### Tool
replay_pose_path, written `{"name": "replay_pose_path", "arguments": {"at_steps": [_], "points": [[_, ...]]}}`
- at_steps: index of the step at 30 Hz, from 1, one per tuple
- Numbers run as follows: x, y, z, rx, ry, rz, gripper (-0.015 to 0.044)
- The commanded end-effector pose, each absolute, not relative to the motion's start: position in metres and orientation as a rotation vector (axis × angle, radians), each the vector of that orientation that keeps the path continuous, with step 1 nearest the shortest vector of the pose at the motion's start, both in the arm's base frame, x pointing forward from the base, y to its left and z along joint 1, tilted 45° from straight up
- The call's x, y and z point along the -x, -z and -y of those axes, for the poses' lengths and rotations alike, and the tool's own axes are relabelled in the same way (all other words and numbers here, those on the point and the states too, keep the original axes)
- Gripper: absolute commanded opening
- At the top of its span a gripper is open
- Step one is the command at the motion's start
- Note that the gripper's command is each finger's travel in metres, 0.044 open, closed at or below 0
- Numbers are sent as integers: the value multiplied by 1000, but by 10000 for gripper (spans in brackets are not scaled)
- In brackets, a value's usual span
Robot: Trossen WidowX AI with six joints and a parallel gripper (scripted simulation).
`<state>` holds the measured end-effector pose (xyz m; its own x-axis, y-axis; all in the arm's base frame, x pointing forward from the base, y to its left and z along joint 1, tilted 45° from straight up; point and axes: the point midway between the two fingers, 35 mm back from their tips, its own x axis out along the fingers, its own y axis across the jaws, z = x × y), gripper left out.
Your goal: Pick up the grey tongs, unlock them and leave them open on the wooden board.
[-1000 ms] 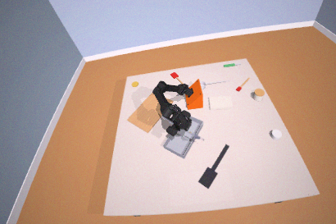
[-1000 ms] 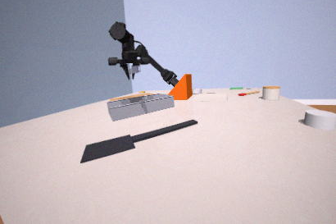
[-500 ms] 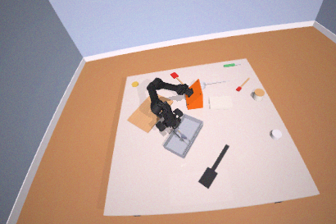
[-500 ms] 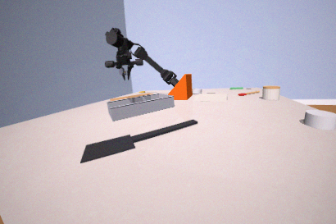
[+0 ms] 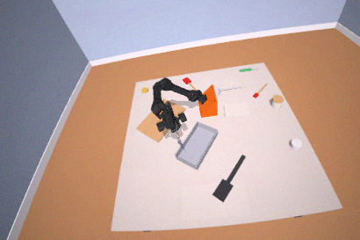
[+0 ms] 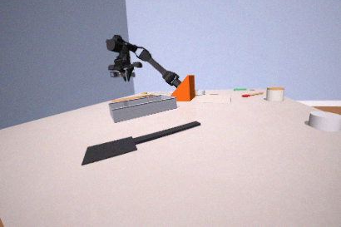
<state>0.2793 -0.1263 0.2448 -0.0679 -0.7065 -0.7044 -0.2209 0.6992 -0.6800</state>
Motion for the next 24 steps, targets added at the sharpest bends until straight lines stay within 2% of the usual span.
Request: {"name": "replay_pose_path", "arguments": {"at_steps": [1, 14, 24], "points": [[-255, -259, 134, 696, 557, -1583, -150], [-232, -268, 143, 621, 632, -1546, -150], [-182, -286, 158, 445, 766, -1468, -150]]}}
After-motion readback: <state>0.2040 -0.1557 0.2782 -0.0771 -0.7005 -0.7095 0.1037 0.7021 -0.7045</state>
